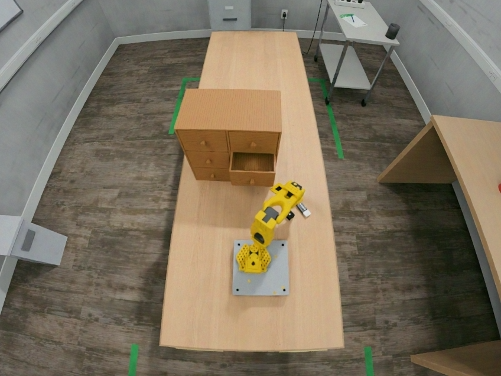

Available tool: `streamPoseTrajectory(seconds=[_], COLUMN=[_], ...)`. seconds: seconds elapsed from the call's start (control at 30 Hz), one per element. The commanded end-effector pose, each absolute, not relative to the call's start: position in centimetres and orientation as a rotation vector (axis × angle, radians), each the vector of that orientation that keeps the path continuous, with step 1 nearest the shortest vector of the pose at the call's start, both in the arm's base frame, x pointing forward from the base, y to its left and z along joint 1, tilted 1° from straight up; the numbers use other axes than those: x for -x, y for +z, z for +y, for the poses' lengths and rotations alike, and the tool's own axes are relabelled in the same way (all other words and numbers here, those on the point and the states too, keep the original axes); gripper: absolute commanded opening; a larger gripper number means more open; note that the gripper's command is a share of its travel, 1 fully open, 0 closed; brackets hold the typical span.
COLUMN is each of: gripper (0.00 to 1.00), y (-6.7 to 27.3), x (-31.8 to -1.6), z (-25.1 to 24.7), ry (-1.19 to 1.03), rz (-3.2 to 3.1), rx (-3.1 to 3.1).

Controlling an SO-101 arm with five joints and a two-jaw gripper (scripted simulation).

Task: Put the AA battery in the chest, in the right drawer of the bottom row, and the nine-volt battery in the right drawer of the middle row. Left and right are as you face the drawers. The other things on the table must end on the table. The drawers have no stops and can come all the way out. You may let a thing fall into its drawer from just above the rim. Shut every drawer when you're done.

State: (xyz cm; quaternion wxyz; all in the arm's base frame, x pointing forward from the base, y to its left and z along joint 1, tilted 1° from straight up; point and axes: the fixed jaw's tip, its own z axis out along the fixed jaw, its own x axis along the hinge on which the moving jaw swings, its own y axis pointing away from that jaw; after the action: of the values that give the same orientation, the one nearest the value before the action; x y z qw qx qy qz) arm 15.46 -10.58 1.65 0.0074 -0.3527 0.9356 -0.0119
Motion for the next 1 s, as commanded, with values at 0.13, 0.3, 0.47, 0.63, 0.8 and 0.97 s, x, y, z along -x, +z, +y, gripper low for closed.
streamPoseTrajectory(seconds=[0.13,0.3,0.47,0.63,0.8,0.97], gripper=[0.3,0.3,0.3,0.3,0.3,0.3], y=[0.52,0.52,0.52,0.52,0.52,0.42], x=[-15.16,-15.16,-15.16,-15.16,-15.16,-15.07], z=[-10.53,-10.53,-10.53,-10.53,-10.53,-10.51], ry=[-0.016,-0.016,-0.016,-0.016,-0.016,-0.016], rz=[2.932,2.932,2.932,2.932,2.932,2.932], rx=[1.108,1.108,1.108,1.108,1.108,1.108])
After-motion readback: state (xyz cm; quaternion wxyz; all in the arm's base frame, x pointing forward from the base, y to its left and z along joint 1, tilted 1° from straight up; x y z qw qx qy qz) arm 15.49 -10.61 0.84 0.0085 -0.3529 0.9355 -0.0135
